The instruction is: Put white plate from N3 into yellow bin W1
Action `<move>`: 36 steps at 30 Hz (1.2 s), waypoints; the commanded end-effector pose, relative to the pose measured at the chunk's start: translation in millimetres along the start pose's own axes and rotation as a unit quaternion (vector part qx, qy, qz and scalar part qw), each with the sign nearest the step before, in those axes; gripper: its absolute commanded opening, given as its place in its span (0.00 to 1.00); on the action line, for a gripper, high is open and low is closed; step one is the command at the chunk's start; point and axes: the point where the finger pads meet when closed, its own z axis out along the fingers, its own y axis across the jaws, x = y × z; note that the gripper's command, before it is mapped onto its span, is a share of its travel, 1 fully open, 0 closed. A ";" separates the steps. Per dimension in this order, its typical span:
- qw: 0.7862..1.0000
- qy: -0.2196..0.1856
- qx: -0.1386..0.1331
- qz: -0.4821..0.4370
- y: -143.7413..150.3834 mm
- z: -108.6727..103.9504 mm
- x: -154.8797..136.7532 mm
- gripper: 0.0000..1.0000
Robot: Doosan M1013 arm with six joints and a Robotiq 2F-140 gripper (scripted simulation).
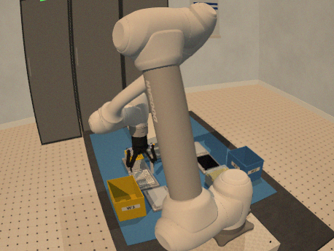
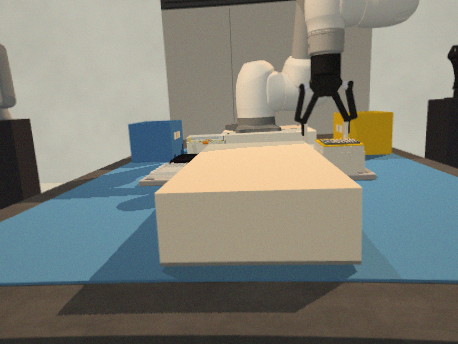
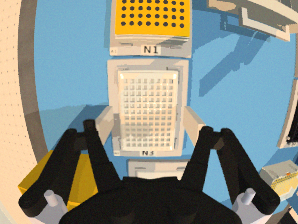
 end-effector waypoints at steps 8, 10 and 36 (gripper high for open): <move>1.000 -0.004 -0.002 0.001 -0.4 4.9 -4.1 0.70; 1.000 -0.004 -0.002 0.001 -0.4 4.9 -4.1 0.70; 1.000 -0.004 -0.002 0.001 -0.3 24.9 -4.3 0.70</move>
